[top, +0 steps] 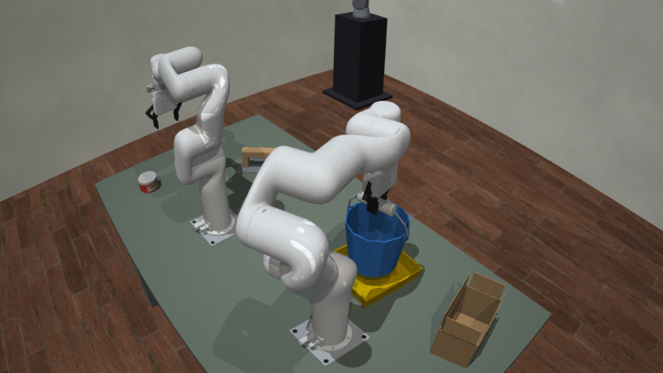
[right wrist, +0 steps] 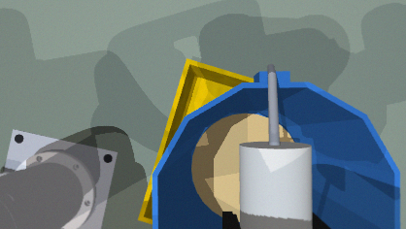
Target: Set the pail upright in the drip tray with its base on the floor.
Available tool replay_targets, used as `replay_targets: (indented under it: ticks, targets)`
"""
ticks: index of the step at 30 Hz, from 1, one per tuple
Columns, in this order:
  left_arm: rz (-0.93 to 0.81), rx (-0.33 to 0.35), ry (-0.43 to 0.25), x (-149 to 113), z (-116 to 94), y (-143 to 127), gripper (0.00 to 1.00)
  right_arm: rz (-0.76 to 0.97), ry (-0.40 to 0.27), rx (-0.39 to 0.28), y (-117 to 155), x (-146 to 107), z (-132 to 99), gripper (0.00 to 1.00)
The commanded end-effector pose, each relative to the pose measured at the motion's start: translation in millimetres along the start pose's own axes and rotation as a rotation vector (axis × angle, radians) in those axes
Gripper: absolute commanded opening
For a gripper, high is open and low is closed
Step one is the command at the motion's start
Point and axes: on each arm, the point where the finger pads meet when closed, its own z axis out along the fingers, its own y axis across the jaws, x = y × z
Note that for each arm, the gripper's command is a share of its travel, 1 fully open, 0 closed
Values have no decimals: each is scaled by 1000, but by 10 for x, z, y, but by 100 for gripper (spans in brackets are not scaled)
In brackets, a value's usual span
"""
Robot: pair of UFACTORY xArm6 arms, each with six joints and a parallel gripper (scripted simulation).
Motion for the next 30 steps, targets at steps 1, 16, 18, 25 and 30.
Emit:
replay_targets:
  ticks: [1,16,18,25,30]
  targets:
    - [0,0,2,5,-8,0,100,0,0,-2,4,1,52,0]
    - [0,0,2,5,-8,0,100,0,0,-2,4,1,225,0]
    - [0,0,2,5,-8,0,100,0,0,-2,4,1,251,0]
    - [0,0,2,5,-8,0,100,0,0,-2,4,1,322,0]
    - [0,0,2,5,-8,0,100,0,0,-2,4,1,365,0]
